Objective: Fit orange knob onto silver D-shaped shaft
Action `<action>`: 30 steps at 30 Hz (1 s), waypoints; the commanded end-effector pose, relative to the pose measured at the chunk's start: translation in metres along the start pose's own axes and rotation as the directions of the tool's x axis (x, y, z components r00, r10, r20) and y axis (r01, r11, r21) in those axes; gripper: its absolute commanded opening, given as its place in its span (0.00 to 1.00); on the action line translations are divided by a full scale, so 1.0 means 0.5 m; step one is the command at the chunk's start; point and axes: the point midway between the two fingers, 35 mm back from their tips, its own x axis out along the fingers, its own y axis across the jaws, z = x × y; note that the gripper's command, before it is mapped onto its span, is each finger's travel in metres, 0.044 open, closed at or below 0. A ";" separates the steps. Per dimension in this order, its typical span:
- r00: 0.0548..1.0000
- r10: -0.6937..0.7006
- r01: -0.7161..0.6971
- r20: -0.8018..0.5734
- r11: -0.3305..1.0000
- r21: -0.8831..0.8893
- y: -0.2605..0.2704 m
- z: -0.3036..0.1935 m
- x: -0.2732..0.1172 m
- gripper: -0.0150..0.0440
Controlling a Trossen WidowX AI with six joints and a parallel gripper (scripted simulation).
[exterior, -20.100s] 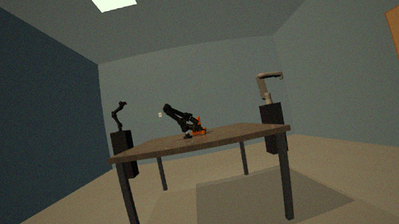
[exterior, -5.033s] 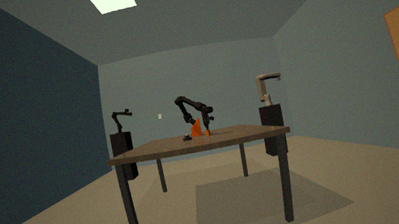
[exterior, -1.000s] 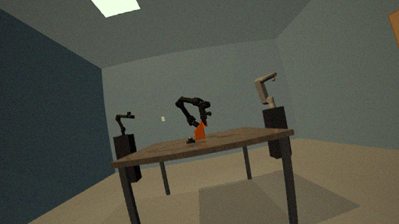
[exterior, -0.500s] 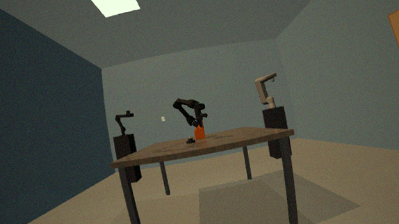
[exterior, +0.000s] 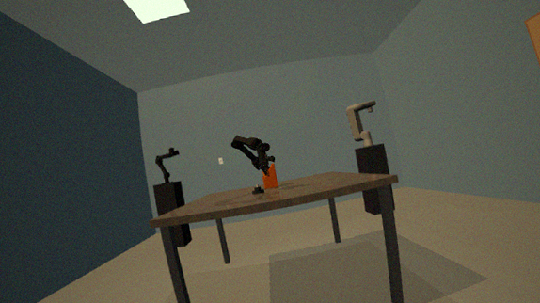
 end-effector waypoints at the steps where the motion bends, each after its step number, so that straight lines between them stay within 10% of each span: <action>1: 1.000 -0.005 0.005 -0.006 1.000 0.003 -0.003 -0.031 0.004 0.25; 30: 0.999 -0.001 0.005 -0.038 0.992 0.128 -0.001 -0.152 0.032 0.25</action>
